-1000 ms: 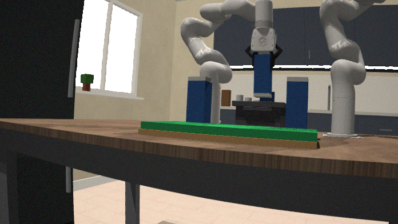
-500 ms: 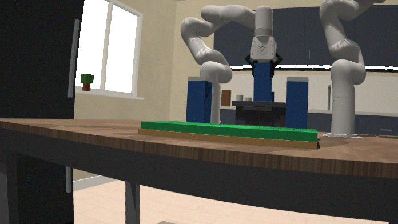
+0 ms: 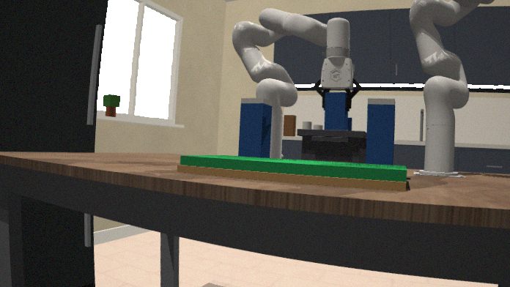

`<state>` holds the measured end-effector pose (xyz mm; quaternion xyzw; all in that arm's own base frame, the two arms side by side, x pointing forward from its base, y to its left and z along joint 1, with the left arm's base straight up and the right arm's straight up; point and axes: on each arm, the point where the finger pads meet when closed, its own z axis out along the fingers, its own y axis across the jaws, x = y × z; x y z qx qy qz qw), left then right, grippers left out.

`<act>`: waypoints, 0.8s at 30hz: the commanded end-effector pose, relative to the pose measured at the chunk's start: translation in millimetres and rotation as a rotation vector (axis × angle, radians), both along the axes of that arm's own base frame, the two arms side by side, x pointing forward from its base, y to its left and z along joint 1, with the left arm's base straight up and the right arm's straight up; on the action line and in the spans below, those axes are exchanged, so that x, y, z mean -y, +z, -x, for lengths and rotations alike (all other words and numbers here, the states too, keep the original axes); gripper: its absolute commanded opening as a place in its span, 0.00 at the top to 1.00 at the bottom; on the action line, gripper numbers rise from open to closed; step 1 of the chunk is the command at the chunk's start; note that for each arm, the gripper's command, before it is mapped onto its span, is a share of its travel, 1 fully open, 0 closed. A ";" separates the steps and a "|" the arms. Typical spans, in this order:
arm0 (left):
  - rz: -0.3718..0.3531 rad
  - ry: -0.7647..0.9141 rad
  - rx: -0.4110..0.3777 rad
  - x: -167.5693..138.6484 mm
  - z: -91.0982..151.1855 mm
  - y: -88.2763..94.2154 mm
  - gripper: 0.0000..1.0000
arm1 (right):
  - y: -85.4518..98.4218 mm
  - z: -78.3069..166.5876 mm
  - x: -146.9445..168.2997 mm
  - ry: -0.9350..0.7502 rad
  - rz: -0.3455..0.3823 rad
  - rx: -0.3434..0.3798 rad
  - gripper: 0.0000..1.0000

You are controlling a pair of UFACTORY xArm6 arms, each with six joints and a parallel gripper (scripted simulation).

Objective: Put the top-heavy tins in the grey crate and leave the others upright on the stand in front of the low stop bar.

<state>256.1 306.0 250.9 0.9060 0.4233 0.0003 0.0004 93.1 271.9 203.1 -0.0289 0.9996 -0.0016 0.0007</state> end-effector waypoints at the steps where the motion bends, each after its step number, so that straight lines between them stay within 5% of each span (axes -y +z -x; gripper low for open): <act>1: -0.003 0.000 0.003 -0.7 -0.6 1.5 0.00 | -7.5 -0.4 -1.1 0.000 -0.005 0.002 1.00; 12: -0.003 0.000 0.003 -0.7 -0.6 1.5 0.00 | -35.8 -0.3 -1.1 0.000 -0.005 0.002 1.00; 24: -0.003 0.000 0.003 -0.7 -0.6 1.5 0.00 | -36.7 0.2 -0.9 -0.001 -0.005 0.002 1.00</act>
